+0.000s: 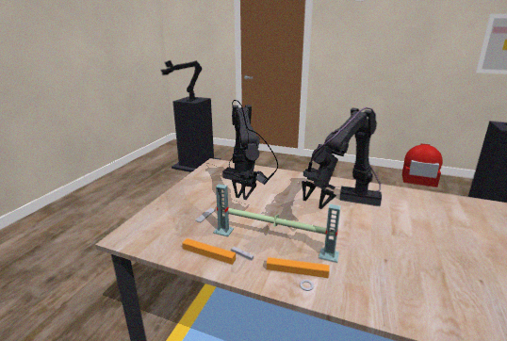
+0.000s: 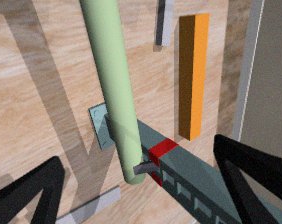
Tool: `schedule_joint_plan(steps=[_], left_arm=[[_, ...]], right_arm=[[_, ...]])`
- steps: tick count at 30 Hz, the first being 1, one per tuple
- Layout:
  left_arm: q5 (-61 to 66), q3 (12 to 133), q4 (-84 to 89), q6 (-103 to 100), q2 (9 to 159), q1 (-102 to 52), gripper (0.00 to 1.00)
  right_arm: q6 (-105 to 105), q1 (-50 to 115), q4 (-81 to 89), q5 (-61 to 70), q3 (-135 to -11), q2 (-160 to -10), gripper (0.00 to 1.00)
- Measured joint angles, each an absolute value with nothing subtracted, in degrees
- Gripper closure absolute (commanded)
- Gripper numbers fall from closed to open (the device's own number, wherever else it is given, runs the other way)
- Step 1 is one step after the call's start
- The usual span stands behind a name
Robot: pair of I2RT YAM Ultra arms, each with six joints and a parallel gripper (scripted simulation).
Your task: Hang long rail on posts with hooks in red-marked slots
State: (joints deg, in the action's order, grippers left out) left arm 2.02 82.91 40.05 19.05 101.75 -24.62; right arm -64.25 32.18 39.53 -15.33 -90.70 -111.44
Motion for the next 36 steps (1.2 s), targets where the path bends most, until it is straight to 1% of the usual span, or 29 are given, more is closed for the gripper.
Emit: schedule_joint_plan(steps=[10, 21, 36], left_arm=[[8.01, 83.92, 43.86, 0.99, 100.99, -21.82, 0.0], [1.8, 86.76, 48.73, 2.44, 105.19, -13.04, 0.0], [1.48, 87.29, 48.97, 2.5, 106.17, -12.75, 0.0]], right_arm=[[-64.25, 32.18, 39.53, -15.33, -90.7, -111.44, 0.0], [-64.25, 32.18, 39.53, -15.33, -90.7, -111.44, 0.0], [-64.25, 32.18, 39.53, -15.33, -90.7, -111.44, 0.0]])
